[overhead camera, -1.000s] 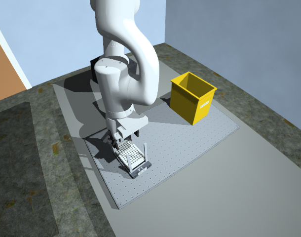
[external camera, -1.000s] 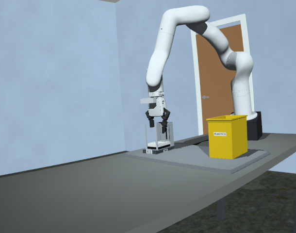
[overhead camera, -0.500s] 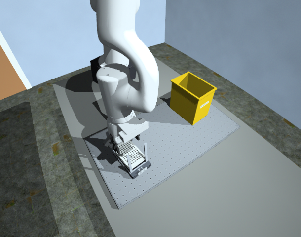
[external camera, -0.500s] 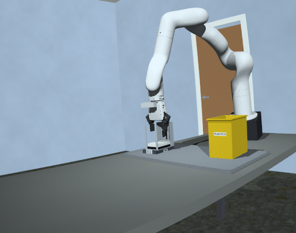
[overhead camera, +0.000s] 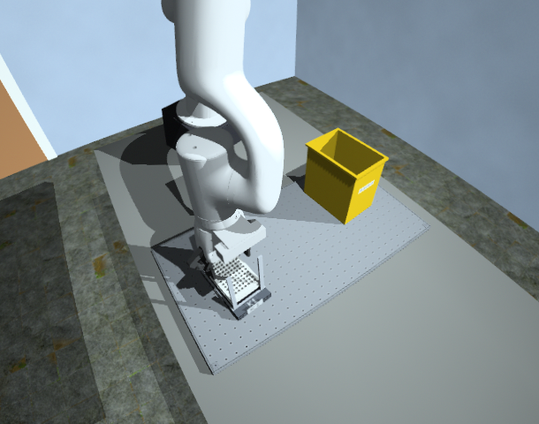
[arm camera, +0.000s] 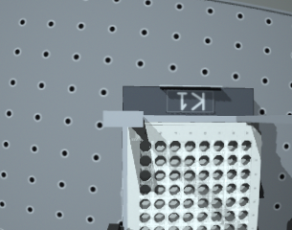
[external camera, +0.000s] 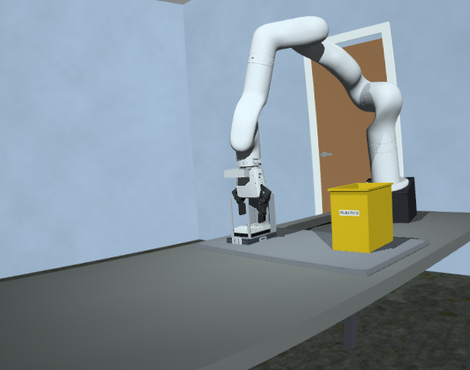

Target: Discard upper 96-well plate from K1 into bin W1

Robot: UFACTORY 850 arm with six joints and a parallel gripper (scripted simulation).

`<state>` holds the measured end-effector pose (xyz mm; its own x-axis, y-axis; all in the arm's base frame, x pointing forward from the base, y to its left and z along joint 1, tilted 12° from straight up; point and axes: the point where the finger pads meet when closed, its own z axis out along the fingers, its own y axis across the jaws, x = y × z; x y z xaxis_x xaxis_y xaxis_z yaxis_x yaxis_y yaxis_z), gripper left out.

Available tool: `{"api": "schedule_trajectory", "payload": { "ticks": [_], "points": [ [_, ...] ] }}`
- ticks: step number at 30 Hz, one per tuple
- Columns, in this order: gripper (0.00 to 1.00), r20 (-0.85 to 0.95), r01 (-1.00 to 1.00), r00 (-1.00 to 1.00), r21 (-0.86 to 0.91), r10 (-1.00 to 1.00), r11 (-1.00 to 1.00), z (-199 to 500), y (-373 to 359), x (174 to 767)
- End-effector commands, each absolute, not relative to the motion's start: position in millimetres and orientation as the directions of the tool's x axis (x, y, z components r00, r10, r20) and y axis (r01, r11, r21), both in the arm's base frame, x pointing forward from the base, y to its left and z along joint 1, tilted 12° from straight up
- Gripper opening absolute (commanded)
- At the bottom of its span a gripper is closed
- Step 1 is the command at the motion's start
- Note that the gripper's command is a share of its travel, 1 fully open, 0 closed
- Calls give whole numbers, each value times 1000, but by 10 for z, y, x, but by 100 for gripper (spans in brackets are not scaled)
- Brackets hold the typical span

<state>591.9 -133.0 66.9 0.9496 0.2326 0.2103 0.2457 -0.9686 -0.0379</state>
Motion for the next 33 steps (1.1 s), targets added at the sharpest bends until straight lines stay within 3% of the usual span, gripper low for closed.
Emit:
{"api": "schedule_trajectory", "payload": {
  "ticks": [1,33],
  "points": [
    [100,213,246,949,-37,233,-969,602,-1326,5944],
    [100,213,246,949,-37,233,-969,403,-1308,5984]
  ]
}}
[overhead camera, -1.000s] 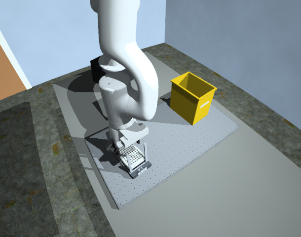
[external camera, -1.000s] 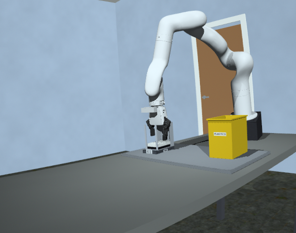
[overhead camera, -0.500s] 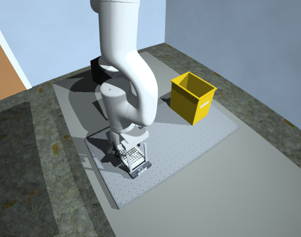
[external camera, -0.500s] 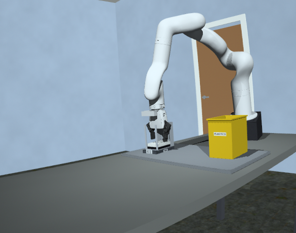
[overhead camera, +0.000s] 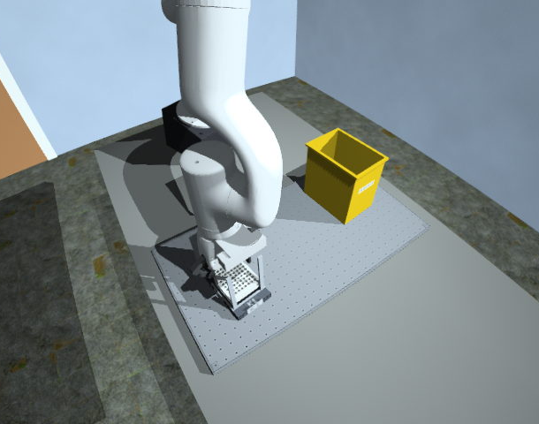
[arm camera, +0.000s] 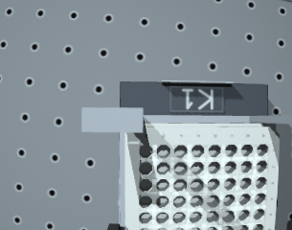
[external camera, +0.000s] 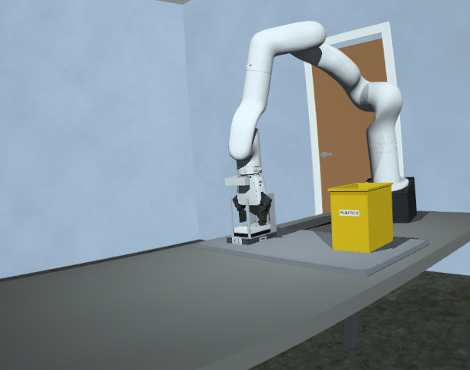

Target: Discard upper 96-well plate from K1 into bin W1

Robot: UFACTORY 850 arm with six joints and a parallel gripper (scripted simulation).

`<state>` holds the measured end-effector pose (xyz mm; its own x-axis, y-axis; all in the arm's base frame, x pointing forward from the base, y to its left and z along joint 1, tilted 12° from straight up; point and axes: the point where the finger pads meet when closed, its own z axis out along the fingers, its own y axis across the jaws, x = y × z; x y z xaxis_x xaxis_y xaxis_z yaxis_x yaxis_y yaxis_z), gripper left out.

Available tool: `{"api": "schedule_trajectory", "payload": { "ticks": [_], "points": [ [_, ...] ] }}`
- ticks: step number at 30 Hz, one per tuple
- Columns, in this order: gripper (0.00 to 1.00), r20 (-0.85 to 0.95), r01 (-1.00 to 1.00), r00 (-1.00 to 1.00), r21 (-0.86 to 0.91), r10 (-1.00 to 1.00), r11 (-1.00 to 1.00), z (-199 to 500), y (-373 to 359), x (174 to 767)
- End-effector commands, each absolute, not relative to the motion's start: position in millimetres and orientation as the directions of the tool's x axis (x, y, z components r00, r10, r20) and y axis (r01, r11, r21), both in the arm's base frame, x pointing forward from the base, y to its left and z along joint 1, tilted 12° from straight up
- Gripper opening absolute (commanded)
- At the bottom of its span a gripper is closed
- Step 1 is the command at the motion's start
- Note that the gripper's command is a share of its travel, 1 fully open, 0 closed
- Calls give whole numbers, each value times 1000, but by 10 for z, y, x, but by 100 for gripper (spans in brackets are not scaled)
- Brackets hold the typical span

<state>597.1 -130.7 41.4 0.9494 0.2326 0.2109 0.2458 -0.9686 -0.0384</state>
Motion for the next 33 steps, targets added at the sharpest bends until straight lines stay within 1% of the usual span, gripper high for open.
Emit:
{"api": "schedule_trajectory", "payload": {
  "ticks": [1,33],
  "points": [
    [100,213,246,949,-37,233,-969,397,-1308,5985],
    [100,213,246,949,-37,233,-969,254,-1295,6014]
  ]
}}
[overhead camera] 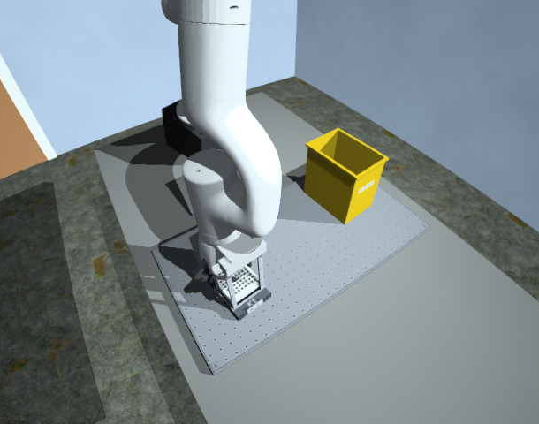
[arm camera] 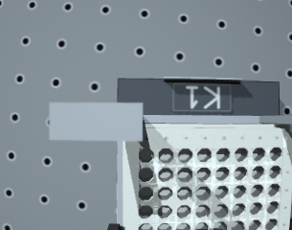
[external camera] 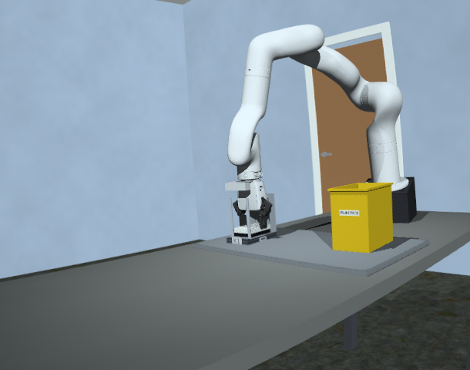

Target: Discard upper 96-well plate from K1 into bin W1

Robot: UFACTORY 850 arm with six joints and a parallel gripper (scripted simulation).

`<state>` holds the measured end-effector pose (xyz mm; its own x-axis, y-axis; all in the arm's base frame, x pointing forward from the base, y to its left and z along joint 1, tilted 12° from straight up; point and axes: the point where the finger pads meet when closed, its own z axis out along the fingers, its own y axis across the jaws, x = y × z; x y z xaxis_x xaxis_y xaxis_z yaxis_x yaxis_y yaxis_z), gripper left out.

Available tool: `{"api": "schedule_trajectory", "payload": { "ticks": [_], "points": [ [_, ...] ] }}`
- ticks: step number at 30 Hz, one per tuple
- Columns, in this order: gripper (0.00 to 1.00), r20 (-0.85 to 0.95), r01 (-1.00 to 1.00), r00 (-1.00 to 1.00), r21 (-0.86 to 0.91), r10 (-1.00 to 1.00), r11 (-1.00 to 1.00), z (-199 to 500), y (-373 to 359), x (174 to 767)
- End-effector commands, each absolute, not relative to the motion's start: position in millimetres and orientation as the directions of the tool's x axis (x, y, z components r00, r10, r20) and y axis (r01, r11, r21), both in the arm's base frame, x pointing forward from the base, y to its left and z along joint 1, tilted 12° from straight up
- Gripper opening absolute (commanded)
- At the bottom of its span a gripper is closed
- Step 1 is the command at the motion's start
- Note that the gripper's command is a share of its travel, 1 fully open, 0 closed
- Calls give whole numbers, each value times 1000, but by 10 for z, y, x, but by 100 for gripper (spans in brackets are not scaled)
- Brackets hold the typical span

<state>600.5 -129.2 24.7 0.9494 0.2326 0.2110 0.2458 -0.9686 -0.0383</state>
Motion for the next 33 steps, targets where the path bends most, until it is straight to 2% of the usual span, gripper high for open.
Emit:
{"api": "schedule_trajectory", "payload": {
  "ticks": [1,11,12,33],
  "points": [
    [100,213,246,949,-37,233,-969,254,-1295,6014],
    [100,213,246,949,-37,233,-969,254,-1295,6014],
    [0,213,246,949,-37,233,-969,259,-1295,6012],
    [0,213,246,949,-37,233,-969,259,-1295,6012]
  ]
}}
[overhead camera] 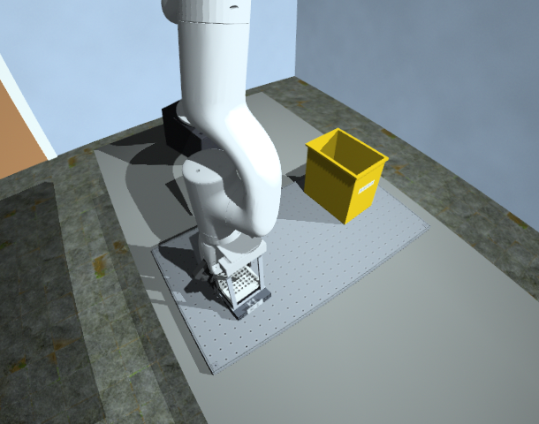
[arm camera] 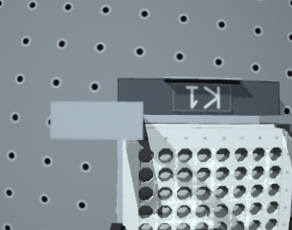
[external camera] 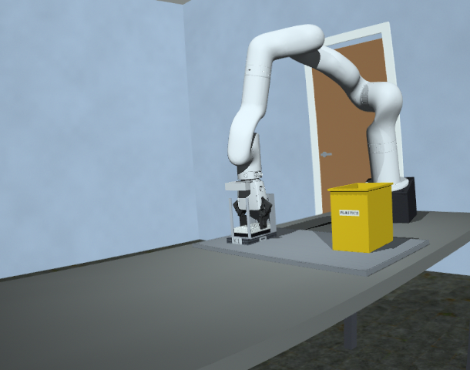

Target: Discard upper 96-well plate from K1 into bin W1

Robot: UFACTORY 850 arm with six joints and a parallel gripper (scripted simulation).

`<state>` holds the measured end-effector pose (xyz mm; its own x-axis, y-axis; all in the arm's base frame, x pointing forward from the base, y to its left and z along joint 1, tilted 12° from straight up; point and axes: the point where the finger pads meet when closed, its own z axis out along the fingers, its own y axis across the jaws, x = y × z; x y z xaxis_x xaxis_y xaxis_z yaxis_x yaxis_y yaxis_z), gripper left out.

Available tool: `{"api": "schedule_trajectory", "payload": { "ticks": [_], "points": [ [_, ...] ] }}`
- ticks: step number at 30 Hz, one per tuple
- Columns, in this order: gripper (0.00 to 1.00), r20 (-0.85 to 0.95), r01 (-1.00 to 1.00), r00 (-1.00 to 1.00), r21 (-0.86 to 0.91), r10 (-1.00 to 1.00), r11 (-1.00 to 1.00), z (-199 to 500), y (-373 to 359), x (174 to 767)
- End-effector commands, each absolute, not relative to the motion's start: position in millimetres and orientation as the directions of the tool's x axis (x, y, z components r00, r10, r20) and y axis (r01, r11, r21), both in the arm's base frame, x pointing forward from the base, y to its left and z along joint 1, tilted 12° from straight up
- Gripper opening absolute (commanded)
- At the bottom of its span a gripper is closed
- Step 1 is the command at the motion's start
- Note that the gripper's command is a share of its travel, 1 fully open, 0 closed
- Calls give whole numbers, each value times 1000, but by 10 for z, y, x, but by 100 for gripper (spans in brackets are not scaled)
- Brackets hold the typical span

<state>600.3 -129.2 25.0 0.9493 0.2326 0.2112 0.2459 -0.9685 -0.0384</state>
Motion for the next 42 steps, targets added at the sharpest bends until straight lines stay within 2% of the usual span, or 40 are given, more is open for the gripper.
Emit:
{"api": "schedule_trajectory", "payload": {
  "ticks": [1,42],
  "points": [
    [0,213,246,949,-37,233,-969,259,-1295,6012],
    [0,213,246,949,-37,233,-969,324,-1301,5998]
  ]
}}
